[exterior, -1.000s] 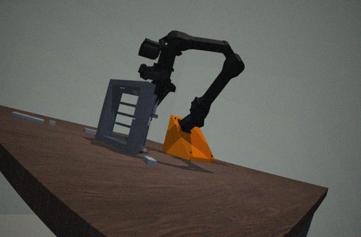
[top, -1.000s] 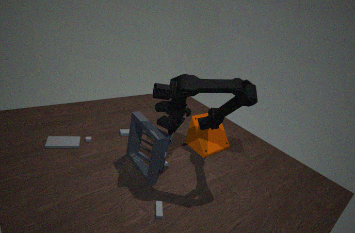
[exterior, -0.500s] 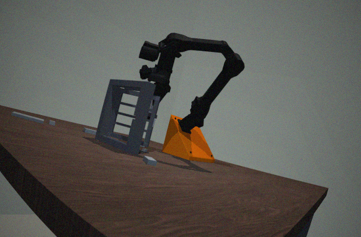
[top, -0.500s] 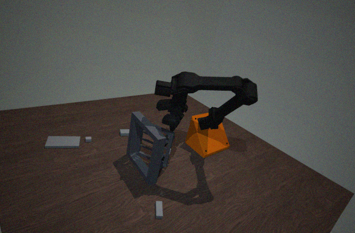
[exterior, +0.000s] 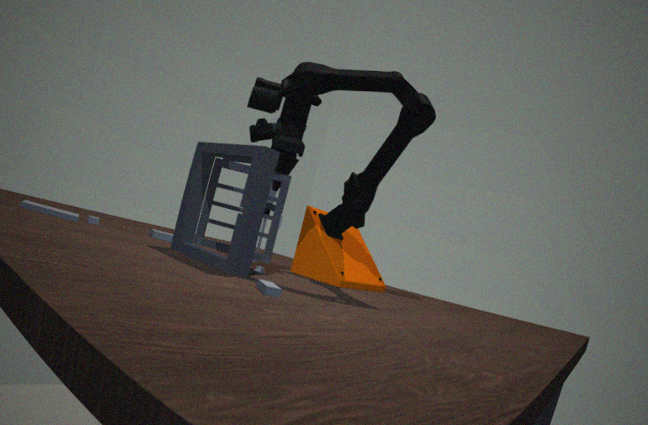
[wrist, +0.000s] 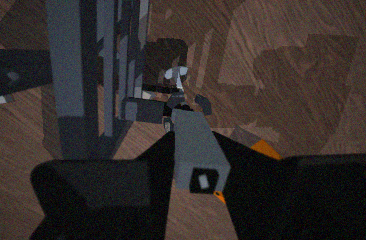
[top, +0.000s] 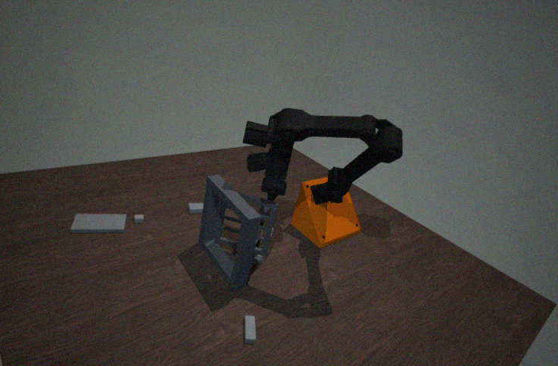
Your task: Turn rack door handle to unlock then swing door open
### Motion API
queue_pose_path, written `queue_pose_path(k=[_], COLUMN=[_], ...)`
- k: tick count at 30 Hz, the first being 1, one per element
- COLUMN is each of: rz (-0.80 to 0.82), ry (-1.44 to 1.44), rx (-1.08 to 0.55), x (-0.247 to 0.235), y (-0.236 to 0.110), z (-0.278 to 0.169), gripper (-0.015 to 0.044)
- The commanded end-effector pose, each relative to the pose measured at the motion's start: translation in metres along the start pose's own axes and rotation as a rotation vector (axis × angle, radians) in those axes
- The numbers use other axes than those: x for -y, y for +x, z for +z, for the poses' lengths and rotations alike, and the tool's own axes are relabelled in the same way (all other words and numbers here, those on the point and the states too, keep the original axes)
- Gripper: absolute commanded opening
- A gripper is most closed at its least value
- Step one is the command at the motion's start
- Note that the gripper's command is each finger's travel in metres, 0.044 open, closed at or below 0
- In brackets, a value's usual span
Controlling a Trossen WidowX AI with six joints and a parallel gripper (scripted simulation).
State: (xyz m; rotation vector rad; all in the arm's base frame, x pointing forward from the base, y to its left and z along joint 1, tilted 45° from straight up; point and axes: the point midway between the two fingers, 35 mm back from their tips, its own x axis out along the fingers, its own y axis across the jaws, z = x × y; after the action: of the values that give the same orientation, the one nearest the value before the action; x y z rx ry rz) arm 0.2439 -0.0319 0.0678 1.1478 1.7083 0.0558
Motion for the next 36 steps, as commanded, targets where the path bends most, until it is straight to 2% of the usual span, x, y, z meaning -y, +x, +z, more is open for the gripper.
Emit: queue_pose_path(k=[1, 36], rz=[0.003, 0.0], ry=[-0.091, -0.63], rx=[0.002, 0.004], x=[0.007, 0.067], y=[0.002, 0.001], z=[0.003, 0.041], gripper=[0.0011, 0.0011])
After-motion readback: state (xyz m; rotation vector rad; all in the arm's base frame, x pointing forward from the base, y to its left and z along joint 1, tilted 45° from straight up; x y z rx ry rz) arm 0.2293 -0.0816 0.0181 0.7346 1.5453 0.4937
